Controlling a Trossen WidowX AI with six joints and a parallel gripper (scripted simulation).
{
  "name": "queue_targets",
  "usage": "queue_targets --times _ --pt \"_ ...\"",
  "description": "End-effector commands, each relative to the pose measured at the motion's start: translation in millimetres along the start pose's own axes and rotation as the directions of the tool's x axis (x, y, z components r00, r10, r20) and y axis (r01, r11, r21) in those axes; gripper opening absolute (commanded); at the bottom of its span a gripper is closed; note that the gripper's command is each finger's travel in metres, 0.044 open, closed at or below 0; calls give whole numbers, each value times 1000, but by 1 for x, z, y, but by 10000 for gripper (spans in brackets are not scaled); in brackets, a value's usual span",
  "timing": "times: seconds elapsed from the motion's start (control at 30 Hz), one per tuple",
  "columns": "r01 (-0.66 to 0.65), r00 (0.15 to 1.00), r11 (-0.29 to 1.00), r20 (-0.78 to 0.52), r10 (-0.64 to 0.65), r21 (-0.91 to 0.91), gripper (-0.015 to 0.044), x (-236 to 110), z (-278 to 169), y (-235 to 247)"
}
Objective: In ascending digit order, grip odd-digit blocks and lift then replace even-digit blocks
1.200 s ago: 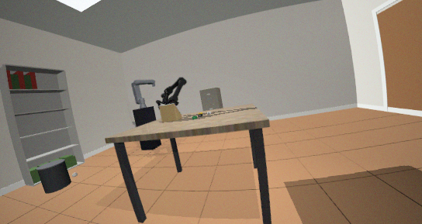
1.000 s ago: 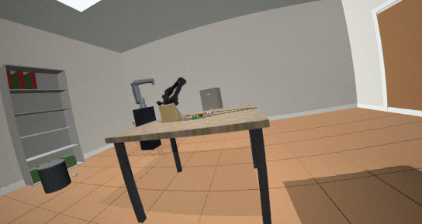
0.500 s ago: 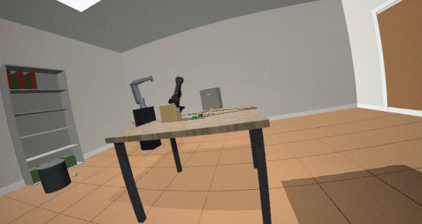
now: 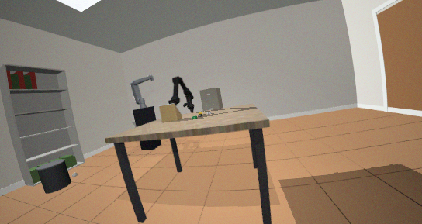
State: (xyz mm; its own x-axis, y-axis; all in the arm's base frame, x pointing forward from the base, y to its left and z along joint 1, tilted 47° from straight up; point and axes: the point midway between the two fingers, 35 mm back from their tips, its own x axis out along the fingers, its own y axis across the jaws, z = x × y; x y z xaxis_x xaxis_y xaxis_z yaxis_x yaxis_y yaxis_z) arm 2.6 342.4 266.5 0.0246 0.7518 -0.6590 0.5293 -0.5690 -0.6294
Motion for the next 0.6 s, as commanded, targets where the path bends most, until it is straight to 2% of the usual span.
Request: queue_targets --times 0.0,0.13,0.2,0.27,0.4,0.57 --pt "-30 998 979 -56 42 203 400 3 -35 22" --pt "-89 978 908 -138 157 409 400 3 -84 71" --pt "-130 967 850 -123 221 511 400 8 -96 99" --pt "-112 957 787 -146 249 607 400 10 -115 118" --pt "-165 932 600 -75 355 783 400 15 -128 180" --pt "-179 898 295 34 438 939 400 11 -133 257"
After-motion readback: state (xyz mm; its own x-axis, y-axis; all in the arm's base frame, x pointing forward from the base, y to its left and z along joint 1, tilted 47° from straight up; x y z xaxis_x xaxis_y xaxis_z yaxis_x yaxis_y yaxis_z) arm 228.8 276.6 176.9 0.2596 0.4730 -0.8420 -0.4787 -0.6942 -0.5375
